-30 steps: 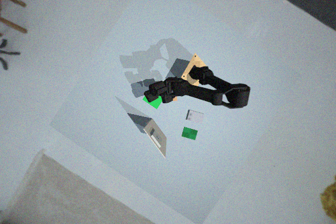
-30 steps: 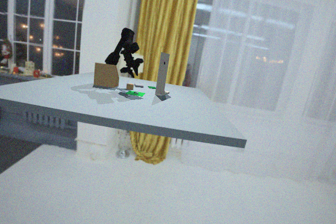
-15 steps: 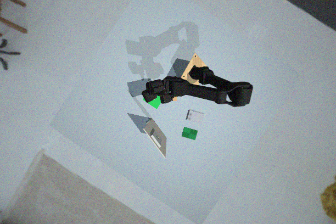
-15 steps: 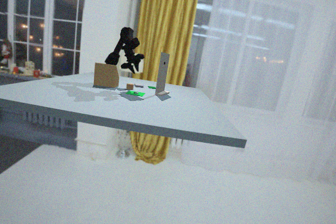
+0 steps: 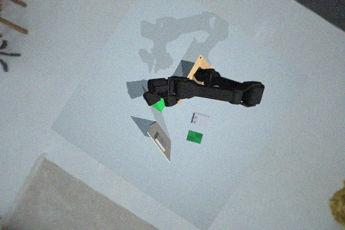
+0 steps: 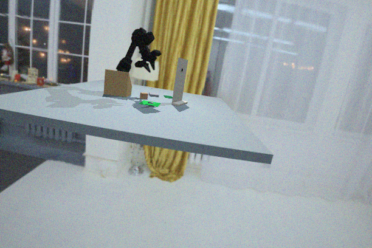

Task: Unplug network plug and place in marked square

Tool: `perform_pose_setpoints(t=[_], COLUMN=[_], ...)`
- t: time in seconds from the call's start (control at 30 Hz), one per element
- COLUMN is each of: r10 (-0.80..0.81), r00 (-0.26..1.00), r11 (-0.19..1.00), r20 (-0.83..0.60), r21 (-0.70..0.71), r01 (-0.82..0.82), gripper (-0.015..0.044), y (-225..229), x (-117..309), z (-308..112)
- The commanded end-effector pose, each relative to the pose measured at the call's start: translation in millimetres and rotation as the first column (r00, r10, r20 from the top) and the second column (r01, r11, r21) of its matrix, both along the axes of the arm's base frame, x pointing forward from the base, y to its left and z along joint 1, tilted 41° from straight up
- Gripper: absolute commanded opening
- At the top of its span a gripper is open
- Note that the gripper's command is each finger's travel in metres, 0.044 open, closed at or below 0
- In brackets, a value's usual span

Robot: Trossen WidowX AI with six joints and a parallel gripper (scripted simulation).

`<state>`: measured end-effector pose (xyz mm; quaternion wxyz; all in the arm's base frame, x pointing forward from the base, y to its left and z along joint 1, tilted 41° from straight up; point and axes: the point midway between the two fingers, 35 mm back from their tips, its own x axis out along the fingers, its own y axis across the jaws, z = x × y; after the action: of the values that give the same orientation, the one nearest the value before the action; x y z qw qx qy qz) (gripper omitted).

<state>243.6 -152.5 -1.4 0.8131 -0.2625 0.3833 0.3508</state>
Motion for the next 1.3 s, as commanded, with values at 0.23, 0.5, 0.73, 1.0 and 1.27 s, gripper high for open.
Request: perform_pose_setpoints(t=[0.23,0.5,0.73,1.0,1.27], r10=[0.004,0.004,0.004,0.004,0.004], r00=[1.0,1.0,1.0,1.0,1.0], r11=[1.0,1.0,1.0,1.0,1.0], r20=[0.019,0.019,0.019,0.019,0.019], r21=[-0.015,-0.015,-0.015,-0.015,-0.015], r01=[-0.003,-0.003,-0.003,-0.003,-0.003], gripper=[0.0209,0.0419,0.044,0.044,0.044], y=[-11.4,-11.4,-11.4,-11.4,-11.4], x=[1.2,1.2,1.2,1.2,1.2], z=[18.2,18.2,18.2,18.2,18.2])
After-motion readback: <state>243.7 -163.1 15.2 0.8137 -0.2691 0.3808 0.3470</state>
